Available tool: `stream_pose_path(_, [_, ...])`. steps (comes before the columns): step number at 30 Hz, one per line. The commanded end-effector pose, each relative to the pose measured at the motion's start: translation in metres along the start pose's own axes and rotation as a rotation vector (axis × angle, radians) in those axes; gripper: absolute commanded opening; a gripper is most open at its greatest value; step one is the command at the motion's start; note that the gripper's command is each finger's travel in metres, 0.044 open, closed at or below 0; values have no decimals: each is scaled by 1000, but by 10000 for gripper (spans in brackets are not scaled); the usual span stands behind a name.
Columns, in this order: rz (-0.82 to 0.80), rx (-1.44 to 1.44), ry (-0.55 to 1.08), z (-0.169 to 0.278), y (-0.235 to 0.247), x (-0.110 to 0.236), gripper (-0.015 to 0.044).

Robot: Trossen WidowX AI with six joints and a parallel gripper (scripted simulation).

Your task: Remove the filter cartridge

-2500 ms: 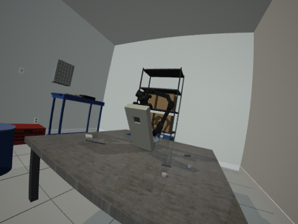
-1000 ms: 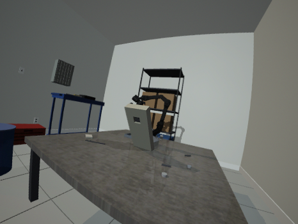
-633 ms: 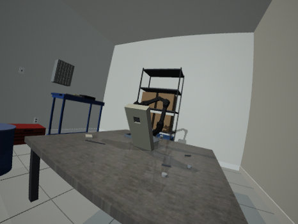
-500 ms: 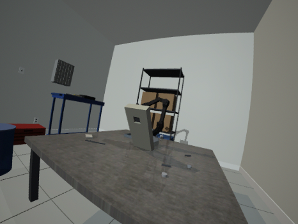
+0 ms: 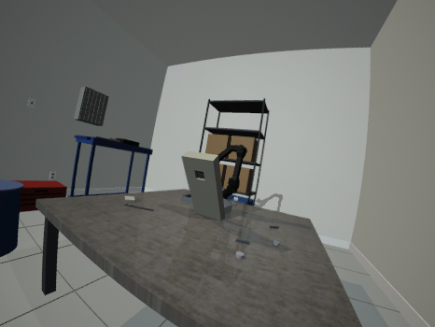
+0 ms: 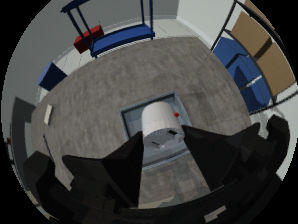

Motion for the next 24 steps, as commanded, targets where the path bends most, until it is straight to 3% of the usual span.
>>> stream_pose_path(1, [7,-13,2,6,-2,-13,0])
stream_pose_path(12, [8,-13,3,35,-1,-60,0])
stream_pose_path(18, [8,-13,3,39,-1,-66,0])
stream_pose_path(24, [5,-16,12,37,-1,-62,158])
Point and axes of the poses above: the point midway between the two fingers, 35 mm back from their tips, its own x axis back along the fingers, its own y axis across the jaws, z = x × y, the point moved 8 cm from there along x, back along the fingers, and after that the axes turned 2 degrees about x, right-handed, at the moved point
